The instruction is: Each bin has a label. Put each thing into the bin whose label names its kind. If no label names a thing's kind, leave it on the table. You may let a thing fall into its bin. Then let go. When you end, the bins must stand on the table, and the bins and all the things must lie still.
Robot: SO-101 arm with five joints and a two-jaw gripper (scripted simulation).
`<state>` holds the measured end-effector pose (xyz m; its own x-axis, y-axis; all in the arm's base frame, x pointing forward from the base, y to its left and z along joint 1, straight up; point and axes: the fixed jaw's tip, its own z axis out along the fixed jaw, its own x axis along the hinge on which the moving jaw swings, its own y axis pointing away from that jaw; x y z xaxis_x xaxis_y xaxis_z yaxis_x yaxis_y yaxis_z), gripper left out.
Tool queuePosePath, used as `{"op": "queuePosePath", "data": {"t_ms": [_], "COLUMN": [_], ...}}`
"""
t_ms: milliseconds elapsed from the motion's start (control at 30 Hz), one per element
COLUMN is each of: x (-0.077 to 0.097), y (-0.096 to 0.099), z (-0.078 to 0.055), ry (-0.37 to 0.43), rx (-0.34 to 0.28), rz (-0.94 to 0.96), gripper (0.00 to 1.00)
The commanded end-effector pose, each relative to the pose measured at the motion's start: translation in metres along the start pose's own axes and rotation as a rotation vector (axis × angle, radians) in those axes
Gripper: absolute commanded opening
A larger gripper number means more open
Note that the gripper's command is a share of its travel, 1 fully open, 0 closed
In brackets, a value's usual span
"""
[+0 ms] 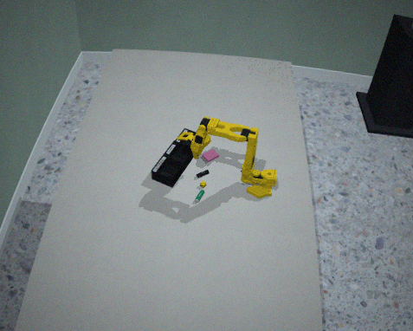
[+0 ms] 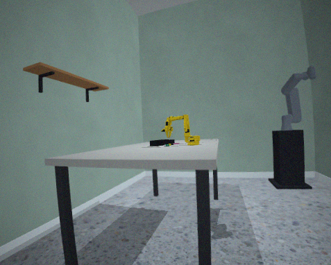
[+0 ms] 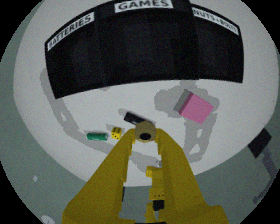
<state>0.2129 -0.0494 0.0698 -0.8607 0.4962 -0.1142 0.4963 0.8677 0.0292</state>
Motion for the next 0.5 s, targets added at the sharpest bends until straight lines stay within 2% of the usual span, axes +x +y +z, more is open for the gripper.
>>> {"op": "queuePosePath", "data": {"t_ms": [0,133,467], "x": [-0.02,-0.028,-0.031], "y": [-0.011,-0.021,-0.025], "z": [-0.006,-0.006,-0.005], "ry": [-0.07,-0.084,-0.089], "rx": [-0.007,0.0,0.002], "rz": [0.012,0.021,0.025], "gripper": [0.0,0.0,0.0]}}
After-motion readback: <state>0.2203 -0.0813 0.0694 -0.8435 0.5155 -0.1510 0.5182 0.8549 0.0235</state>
